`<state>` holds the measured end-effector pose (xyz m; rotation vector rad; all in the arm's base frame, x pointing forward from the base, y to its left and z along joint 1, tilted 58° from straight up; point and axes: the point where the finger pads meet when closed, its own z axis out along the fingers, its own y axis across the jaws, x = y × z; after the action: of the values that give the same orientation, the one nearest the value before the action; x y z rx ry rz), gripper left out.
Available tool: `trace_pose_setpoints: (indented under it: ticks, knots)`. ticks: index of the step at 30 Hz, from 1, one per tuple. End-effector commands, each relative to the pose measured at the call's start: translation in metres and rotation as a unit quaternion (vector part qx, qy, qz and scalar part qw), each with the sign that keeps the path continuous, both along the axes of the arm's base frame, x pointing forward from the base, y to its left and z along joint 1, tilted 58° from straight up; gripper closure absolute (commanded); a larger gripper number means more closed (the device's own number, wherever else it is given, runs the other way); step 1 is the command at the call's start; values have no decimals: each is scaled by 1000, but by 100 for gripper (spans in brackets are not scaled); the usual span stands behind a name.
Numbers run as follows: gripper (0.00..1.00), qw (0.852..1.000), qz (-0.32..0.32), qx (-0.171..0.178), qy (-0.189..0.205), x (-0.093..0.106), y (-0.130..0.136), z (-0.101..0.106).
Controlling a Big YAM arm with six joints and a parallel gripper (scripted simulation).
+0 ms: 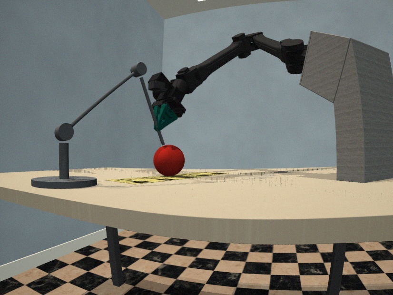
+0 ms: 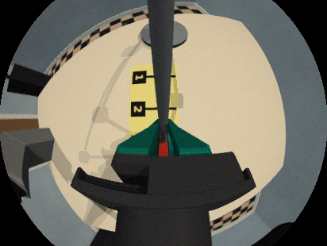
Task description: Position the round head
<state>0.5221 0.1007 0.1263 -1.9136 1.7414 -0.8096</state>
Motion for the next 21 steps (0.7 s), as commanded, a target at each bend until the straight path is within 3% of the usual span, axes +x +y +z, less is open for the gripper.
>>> trace_pose_setpoints:
  ticks: [1, 21]
  knots:
    - [100, 1000, 22, 17, 1, -2, 43, -5]
    - [100, 1000, 9, 7, -1, -1, 49, -6]
